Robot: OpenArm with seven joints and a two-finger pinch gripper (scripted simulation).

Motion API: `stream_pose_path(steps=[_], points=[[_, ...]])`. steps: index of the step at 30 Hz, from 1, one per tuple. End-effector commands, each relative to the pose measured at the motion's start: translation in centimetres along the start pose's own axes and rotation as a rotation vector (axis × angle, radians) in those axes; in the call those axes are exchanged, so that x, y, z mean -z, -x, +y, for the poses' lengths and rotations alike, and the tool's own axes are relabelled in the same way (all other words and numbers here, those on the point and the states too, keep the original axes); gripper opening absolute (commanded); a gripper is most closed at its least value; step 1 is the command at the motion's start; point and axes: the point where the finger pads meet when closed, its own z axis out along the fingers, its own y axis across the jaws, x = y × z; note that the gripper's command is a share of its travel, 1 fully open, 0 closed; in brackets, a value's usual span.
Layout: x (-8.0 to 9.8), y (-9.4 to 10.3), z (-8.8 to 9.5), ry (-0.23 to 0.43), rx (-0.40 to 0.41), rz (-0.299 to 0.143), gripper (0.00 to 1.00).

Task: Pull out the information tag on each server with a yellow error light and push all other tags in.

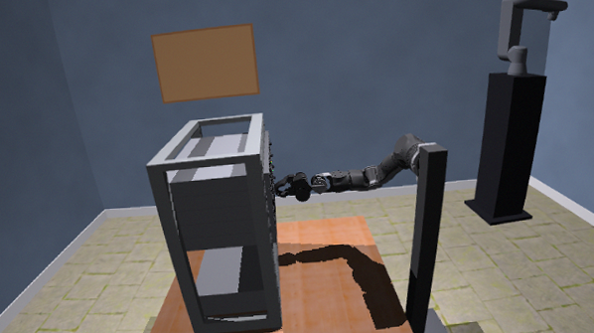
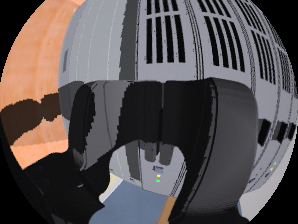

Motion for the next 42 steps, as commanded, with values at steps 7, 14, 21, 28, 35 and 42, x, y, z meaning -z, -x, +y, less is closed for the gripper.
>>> stream_pose_path(steps=[7, 14, 21, 28, 35, 42], points=[[0.7, -0.2, 0.2, 0.007, 0.001, 0.006, 0.0], [1.2, -0.2, 0.2, 0.006, 0.001, 0.005, 0.0], [1.7, -0.2, 0.2, 0.007, 0.001, 0.006, 0.0], [2.4, -0.2, 0.2, 0.007, 0.001, 0.006, 0.0], [2.4, -0.2, 0.2, 0.007, 0.001, 0.006, 0.0], [3.3, -0.2, 0.3, 0.007, 0.001, 0.006, 0.0]])
